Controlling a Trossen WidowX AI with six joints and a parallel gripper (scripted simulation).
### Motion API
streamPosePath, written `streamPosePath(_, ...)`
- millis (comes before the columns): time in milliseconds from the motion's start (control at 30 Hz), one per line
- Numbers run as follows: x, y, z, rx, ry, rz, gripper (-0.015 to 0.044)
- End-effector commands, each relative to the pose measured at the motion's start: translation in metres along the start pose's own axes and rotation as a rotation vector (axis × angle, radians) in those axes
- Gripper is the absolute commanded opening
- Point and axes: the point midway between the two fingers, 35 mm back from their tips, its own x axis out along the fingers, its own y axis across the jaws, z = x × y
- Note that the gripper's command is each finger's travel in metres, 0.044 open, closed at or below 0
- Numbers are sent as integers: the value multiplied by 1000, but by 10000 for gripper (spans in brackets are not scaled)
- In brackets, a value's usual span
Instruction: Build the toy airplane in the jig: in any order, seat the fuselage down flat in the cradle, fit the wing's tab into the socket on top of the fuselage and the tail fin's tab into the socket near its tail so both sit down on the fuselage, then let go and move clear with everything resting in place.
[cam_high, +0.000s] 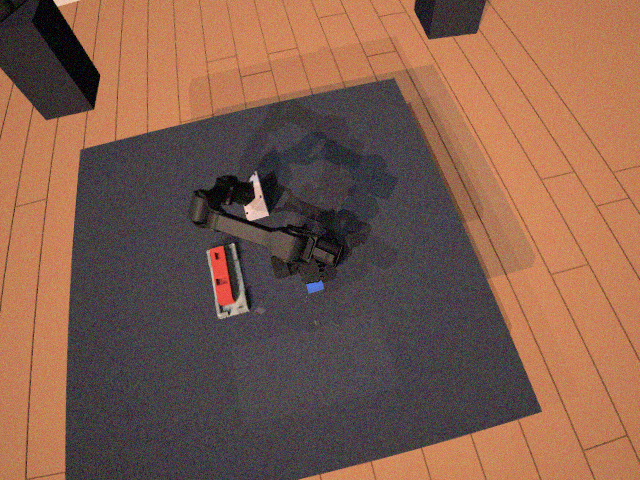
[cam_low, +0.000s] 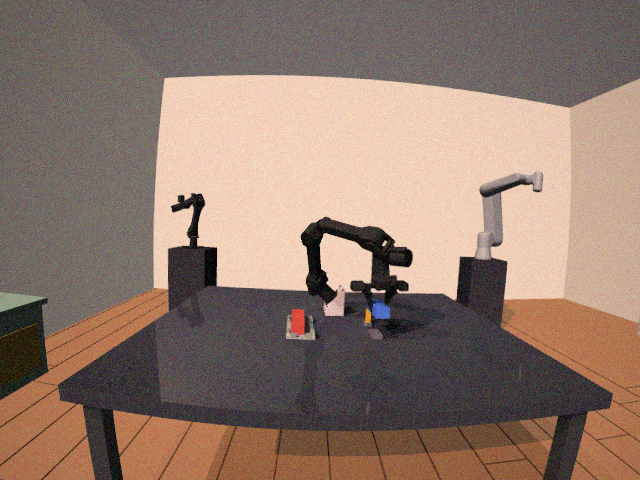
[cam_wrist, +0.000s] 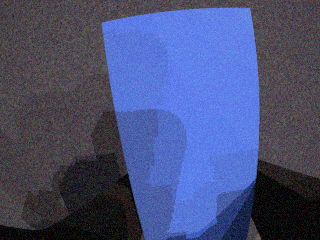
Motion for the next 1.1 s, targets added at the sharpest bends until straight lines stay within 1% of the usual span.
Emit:
streamPosePath(0,-18,2,1,3,-4,6,0)
streamPosePath(467,-61,0,-4,-3,4,-11,0)
streamPosePath(633,-62,-3,-3,-15,4,-11,0)
streamPosePath(1067,-61,-45,2,-240,4,-2,0)
